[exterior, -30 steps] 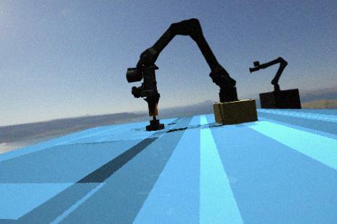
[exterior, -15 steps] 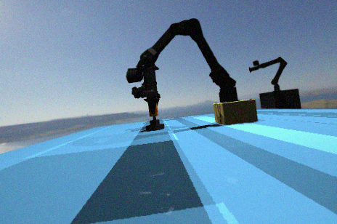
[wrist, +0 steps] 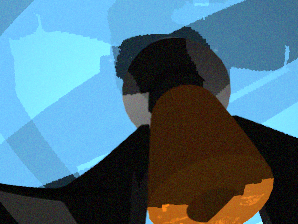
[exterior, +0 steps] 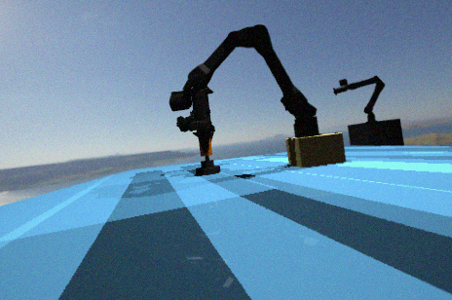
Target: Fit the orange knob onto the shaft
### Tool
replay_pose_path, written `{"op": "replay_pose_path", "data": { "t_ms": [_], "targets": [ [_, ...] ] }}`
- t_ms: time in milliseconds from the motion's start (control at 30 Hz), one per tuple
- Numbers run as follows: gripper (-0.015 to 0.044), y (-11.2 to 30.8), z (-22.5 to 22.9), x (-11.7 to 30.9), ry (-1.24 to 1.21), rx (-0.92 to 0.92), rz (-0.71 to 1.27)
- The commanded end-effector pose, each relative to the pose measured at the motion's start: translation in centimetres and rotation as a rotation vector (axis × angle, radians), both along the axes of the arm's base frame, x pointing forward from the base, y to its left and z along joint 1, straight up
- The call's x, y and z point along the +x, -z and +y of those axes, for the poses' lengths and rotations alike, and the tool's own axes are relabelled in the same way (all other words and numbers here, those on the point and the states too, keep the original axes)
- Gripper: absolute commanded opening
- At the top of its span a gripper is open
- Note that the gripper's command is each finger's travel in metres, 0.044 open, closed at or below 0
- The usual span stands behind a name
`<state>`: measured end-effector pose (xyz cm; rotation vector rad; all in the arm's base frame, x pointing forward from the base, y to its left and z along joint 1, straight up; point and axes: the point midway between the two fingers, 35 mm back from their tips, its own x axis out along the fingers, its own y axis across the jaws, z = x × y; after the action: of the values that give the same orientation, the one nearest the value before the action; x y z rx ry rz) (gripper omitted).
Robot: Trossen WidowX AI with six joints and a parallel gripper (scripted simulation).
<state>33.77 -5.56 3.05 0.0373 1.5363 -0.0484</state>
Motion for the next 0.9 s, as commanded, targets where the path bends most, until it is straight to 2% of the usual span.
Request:
{"op": "replay_pose_path", "data": {
  "t_ms": [0, 200, 433, 867],
  "targets": [
    [0.0, -0.06, 0.07, 0.03, 0.002, 0.004, -0.001],
    [0.0, -0.44, 0.07, 0.09, -0.007, 0.004, -0.001],
    [0.0, -0.4, 0.07, 0.18, -0.208, -0.003, 0.0],
    [0.0, 0.07, 0.09, 0.06, -0.208, -0.003, 0.0]
  ]
}}
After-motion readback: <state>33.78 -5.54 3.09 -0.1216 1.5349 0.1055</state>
